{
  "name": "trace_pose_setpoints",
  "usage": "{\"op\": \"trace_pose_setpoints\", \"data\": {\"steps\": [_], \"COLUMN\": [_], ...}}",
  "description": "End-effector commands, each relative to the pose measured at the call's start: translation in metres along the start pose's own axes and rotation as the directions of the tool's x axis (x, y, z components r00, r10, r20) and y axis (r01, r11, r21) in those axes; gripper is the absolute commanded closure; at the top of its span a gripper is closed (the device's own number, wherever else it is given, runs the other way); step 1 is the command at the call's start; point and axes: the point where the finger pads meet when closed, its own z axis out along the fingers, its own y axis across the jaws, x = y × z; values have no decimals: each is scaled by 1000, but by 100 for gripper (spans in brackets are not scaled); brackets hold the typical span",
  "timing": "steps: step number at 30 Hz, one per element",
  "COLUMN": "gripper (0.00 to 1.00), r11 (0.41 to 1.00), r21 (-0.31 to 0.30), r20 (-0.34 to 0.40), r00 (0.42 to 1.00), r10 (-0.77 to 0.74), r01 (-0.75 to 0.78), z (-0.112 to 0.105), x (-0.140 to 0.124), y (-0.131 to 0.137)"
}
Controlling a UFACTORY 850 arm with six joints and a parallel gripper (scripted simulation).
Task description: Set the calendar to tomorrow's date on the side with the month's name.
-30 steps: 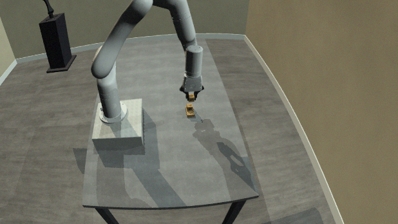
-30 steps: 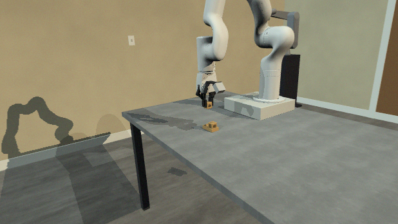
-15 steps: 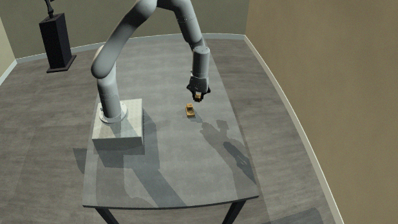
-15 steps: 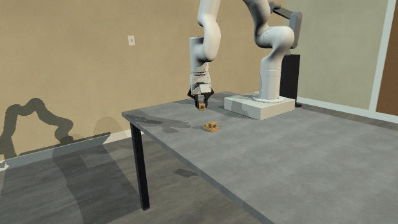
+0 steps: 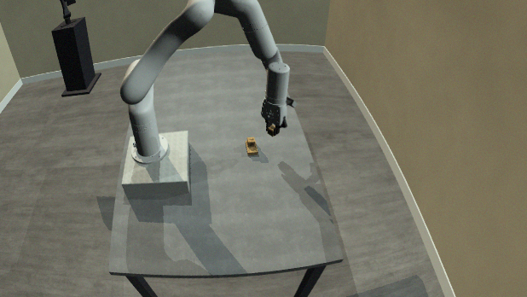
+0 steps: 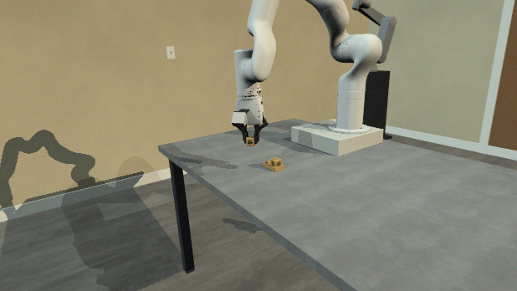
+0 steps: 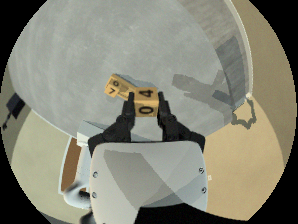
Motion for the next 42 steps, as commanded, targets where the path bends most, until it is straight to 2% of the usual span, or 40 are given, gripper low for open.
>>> {"op": "trace_pose_setpoints", "data": {"steps": [1, 6, 11, 13, 16, 19, 36, 42], "gripper": [71, 71, 71, 71, 71, 71, 71, 71], "r11": [985, 941, 865, 865, 801, 769, 763, 763], "r21": [-21, -24, -27, -27, -29, -29, -29, -30], "r20": [22, 18, 13, 13, 10, 8, 8, 9], "r00": [985, 941, 865, 865, 801, 769, 763, 763], "r10": [170, 338, 501, 501, 598, 639, 646, 646], "r01": [-170, -338, -501, -501, -598, -639, -645, -646], "z": [1, 2, 3, 3, 4, 4, 5, 15], "x": [10, 20, 30, 30, 36, 39, 39, 39], "y": [11, 22, 33, 33, 40, 43, 44, 44]}}
